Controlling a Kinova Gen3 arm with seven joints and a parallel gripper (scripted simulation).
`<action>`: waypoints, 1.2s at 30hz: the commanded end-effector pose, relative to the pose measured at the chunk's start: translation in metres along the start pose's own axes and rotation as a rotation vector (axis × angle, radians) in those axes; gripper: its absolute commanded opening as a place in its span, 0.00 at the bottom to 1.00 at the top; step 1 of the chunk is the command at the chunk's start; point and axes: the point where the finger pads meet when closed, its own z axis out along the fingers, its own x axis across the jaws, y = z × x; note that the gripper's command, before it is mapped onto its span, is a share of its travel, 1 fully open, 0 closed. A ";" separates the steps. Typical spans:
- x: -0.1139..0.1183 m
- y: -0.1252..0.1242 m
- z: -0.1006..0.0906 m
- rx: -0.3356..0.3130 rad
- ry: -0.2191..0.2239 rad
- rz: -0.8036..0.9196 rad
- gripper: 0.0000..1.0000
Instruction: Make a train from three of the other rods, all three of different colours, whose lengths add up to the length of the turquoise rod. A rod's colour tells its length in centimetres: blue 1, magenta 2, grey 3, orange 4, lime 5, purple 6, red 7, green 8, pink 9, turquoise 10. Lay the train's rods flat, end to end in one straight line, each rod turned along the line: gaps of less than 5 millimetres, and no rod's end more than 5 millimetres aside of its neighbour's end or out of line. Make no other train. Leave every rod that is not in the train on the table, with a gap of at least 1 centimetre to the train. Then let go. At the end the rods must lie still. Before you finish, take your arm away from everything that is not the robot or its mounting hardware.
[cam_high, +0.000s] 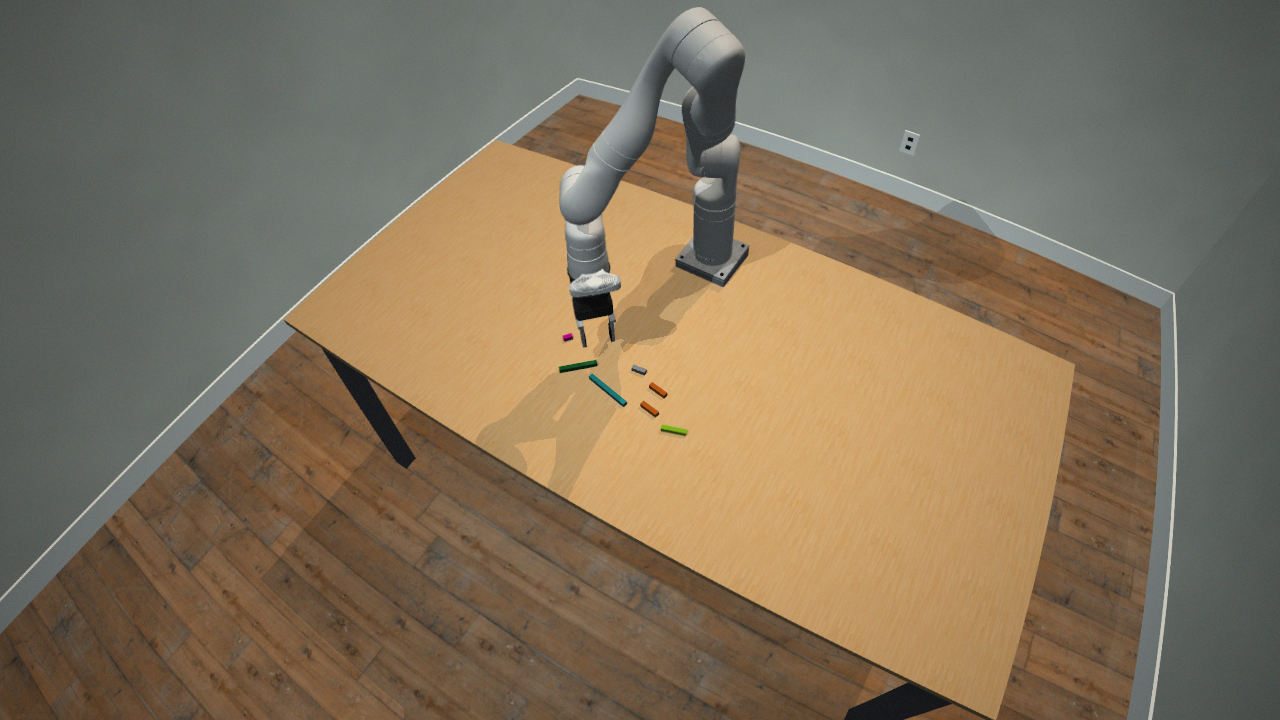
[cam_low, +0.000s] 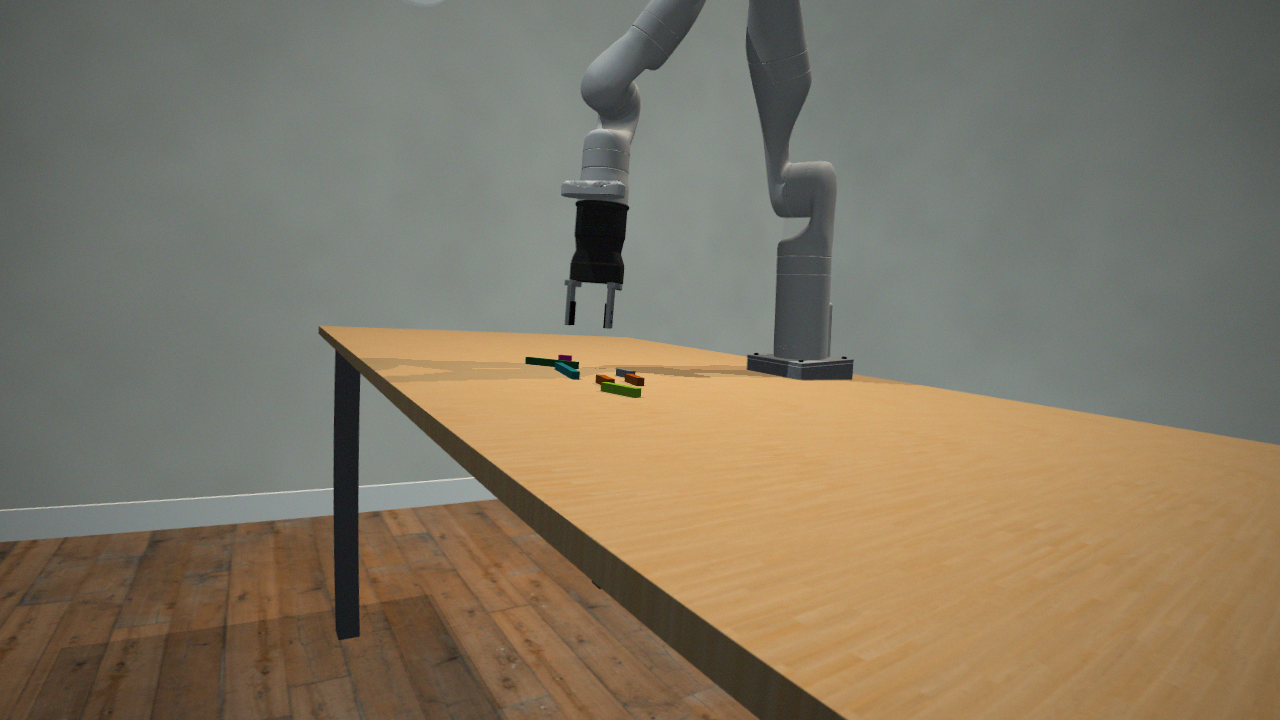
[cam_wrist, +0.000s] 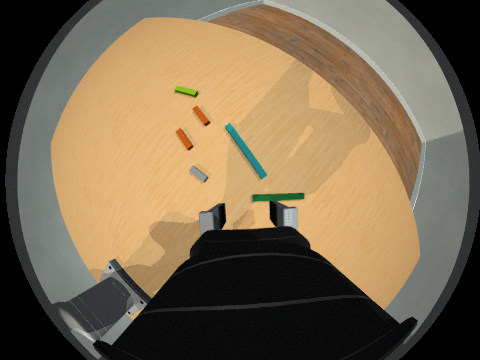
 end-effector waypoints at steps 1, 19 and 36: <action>-0.003 0.001 0.000 -0.002 -0.007 0.002 1.00; -0.003 0.001 0.000 -0.002 -0.007 0.002 1.00; -0.009 -0.071 0.000 -0.002 -0.008 -0.404 1.00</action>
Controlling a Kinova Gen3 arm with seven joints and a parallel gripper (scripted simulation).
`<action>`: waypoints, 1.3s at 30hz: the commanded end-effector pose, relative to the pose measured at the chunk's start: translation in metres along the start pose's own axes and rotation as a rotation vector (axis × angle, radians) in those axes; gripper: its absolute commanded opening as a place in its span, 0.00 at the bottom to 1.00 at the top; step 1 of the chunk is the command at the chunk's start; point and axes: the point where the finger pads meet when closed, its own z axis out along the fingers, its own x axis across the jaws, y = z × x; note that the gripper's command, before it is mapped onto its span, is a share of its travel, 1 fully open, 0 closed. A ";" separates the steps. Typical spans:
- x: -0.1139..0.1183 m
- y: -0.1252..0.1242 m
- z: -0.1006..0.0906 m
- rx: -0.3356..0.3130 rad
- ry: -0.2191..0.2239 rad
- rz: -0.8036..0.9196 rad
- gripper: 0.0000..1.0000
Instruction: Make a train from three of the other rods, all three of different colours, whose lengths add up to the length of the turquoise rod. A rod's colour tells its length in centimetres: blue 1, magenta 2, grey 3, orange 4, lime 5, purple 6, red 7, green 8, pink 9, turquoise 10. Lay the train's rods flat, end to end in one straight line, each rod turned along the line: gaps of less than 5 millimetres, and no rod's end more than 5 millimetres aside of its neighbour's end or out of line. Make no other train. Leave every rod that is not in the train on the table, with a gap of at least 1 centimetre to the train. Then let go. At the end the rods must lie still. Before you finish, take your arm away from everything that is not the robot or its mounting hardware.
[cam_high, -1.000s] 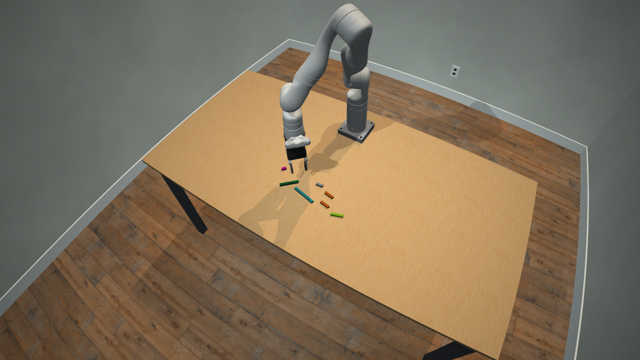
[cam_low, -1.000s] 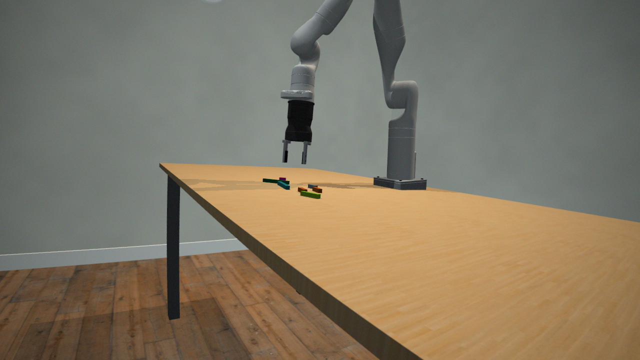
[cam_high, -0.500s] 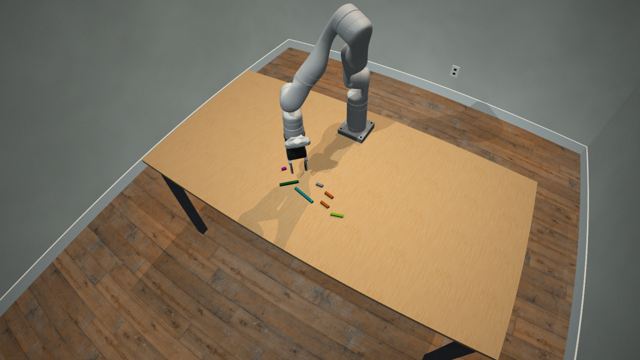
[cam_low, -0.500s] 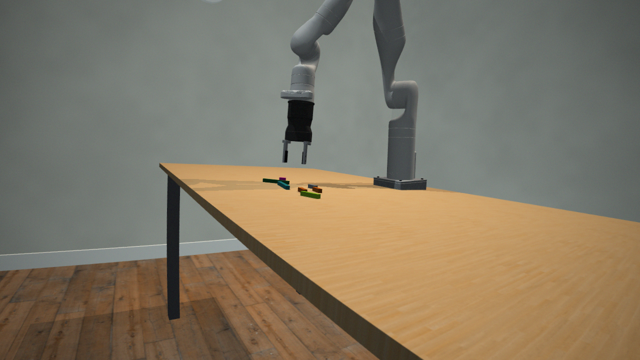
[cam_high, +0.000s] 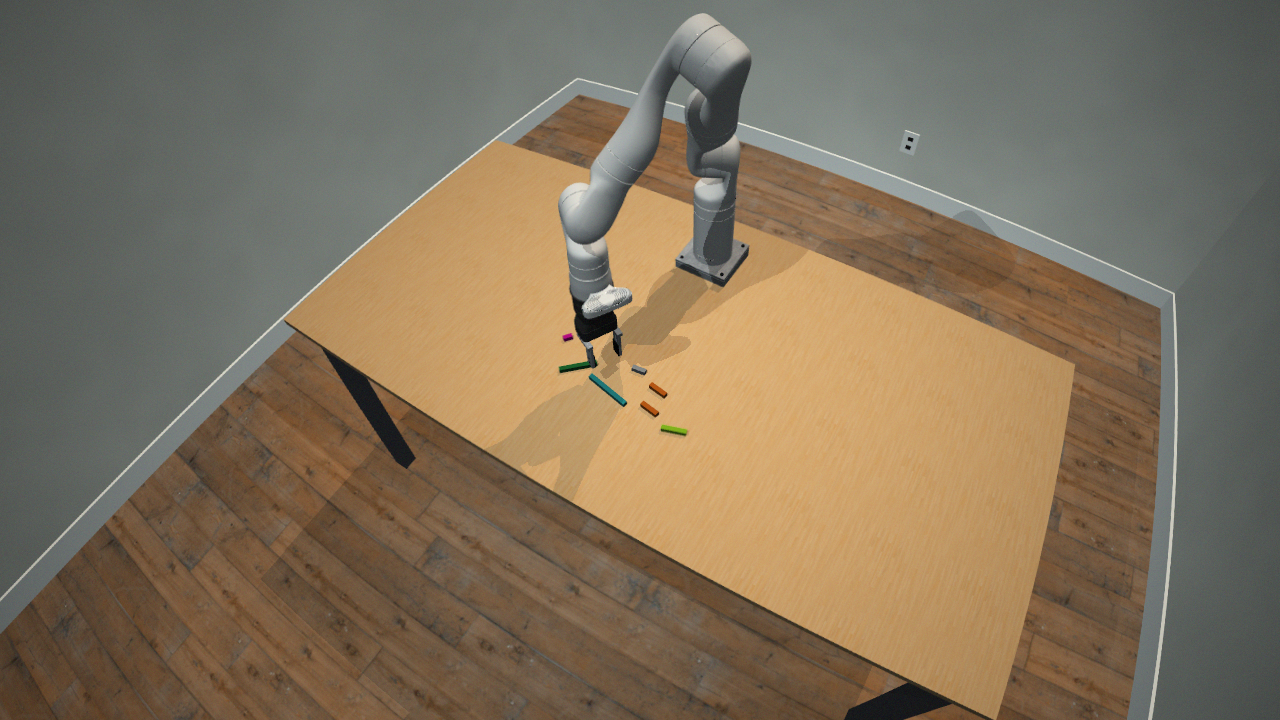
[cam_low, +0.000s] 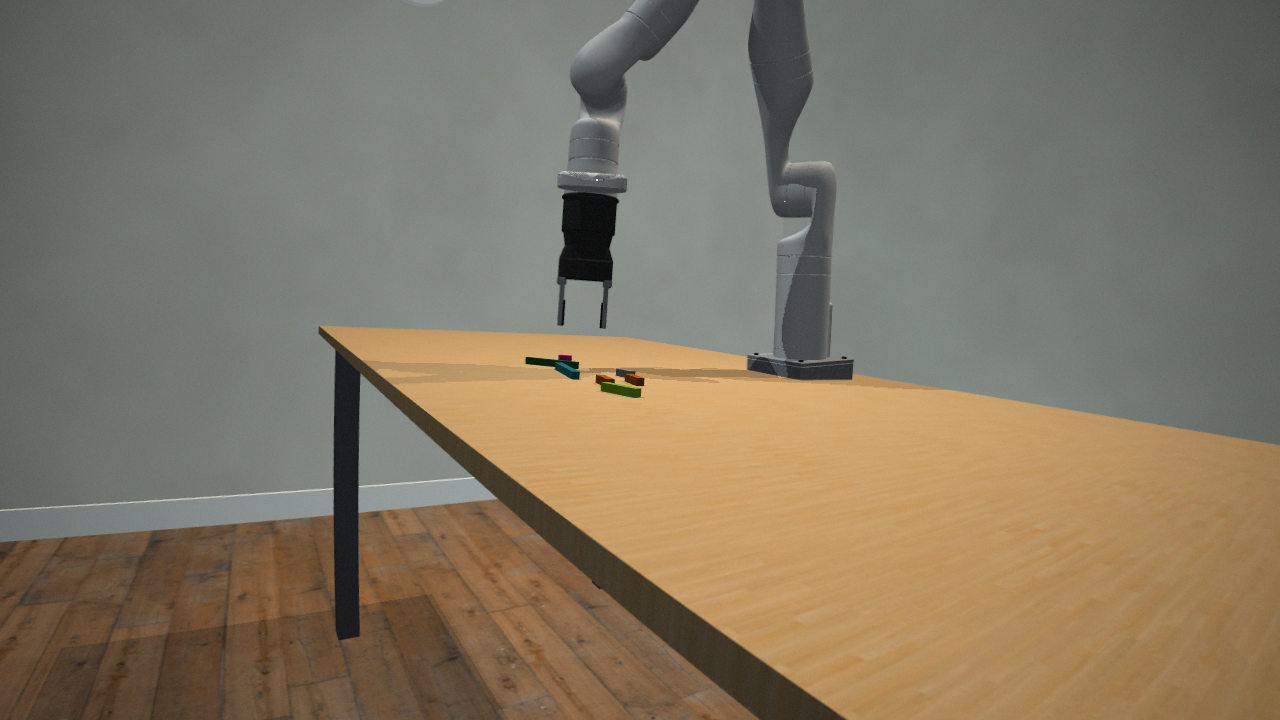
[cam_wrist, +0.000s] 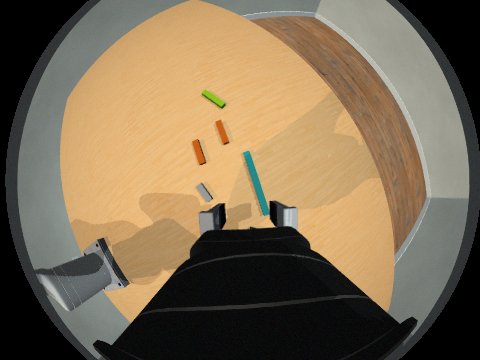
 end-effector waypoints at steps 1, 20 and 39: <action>0.002 -0.033 0.001 0.000 -0.002 -0.167 1.00; -0.003 -0.094 0.001 -0.001 -0.005 -0.497 1.00; -0.003 -0.094 0.001 -0.001 -0.005 -0.497 1.00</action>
